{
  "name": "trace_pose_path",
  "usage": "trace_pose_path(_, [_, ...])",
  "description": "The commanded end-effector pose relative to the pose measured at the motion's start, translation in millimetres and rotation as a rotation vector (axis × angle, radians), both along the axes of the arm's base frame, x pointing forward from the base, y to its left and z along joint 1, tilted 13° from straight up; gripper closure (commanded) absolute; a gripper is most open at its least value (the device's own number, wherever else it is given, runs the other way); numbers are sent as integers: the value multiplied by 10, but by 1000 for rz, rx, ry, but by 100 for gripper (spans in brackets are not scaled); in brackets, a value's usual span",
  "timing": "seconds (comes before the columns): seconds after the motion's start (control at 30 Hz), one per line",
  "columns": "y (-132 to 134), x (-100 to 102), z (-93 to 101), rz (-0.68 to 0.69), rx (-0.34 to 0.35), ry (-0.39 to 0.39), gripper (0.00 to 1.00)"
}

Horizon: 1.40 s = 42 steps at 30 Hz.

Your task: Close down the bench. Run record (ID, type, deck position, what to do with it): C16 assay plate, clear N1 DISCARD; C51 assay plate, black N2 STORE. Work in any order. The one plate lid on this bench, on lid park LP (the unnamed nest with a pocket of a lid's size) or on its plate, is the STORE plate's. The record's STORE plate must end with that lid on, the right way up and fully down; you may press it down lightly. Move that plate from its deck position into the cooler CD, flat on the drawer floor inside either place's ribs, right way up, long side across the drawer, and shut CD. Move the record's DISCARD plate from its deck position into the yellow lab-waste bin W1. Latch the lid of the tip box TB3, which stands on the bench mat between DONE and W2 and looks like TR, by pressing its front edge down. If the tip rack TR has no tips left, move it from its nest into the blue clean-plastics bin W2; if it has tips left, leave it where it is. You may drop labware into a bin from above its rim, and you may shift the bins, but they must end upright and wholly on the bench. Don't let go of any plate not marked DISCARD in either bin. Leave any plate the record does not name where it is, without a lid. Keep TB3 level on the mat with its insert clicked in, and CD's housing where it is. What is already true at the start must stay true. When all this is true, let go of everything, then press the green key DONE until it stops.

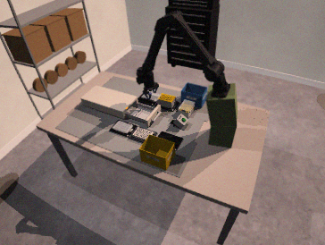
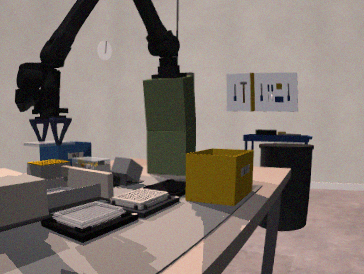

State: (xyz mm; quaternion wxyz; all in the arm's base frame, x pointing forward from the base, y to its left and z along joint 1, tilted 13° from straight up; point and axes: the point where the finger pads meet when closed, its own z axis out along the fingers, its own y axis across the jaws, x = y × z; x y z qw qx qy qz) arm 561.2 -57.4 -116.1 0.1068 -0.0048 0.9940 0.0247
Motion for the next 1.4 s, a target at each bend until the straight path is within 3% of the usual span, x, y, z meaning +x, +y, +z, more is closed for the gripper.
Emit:
trace_pose_path(0.0, [-187,244,208,-5,-6,-44,100])
trace_pose_path(0.07, [-220,247,128,-5,-4,-29,100])
trace_pose_path(0.23, [-278,305,142,-5,-4,-30,100])
trace_pose_path(0.27, [-315,425,413,-5,-12,-75,100])
trace_pose_path(0.37, [-356,383,160,-5,-5,-31,100])
trace_pose_path(0.5, [-434,461,178,-5,-5,-32,100])
trace_pose_path(0.57, [-479,535,282,-5,-8,-48,100])
trace_pose_path(0.8, [-570,596,210,-5,-6,-33,100])
trace_pose_path(0.83, [-610,714,507,-5,-16,-80,100])
trace_pose_path(0.9, [-627,654,224,-5,-6,-34,100])
trace_pose_path(1.1, [-744,769,251,-6,-7,-35,100])
trace_pose_path(1.17, [-791,840,356,-6,-11,-51,100])
trace_pose_path(1.23, [-822,847,272,-6,-8,-37,100])
trace_pose_path(1.37, [-861,884,279,-6,-8,-37,100])
